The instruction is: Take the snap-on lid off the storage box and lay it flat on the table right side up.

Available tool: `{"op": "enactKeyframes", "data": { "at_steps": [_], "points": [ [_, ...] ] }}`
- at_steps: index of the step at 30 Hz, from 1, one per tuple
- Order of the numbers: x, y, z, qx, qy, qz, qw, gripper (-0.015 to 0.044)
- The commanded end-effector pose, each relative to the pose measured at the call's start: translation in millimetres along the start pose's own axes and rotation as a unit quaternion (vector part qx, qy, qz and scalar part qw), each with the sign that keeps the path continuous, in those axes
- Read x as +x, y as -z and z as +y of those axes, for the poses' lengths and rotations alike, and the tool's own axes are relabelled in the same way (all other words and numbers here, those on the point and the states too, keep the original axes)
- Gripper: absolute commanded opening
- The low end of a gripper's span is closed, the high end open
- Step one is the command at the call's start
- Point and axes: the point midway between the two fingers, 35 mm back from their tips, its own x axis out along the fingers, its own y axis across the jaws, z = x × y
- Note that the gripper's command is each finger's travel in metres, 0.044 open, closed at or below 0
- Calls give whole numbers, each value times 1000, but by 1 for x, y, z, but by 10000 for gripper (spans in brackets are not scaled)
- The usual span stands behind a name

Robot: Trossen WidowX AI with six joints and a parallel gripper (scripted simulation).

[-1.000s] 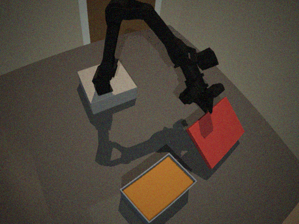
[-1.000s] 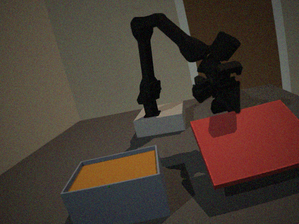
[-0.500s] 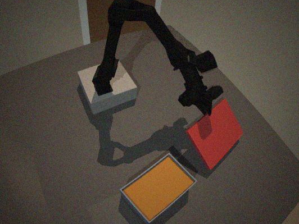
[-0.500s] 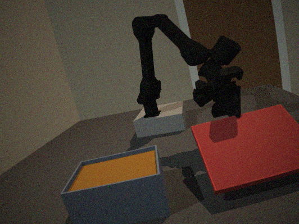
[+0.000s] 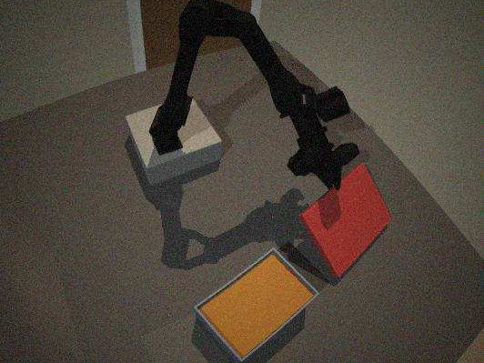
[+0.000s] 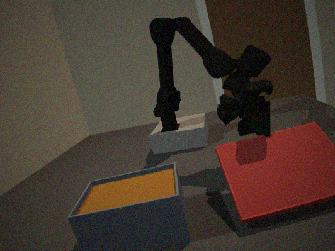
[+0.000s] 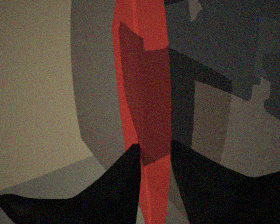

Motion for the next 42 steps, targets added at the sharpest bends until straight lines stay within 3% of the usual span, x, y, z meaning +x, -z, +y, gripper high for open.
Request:
{"op": "enactKeyframes", "data": {
  "at_steps": [1,42],
  "points": [
    [2,-2,-3,1,-2,-3,1000,0],
    [23,-2,-28,1,-2,-3,1000,0]
  ]
}}
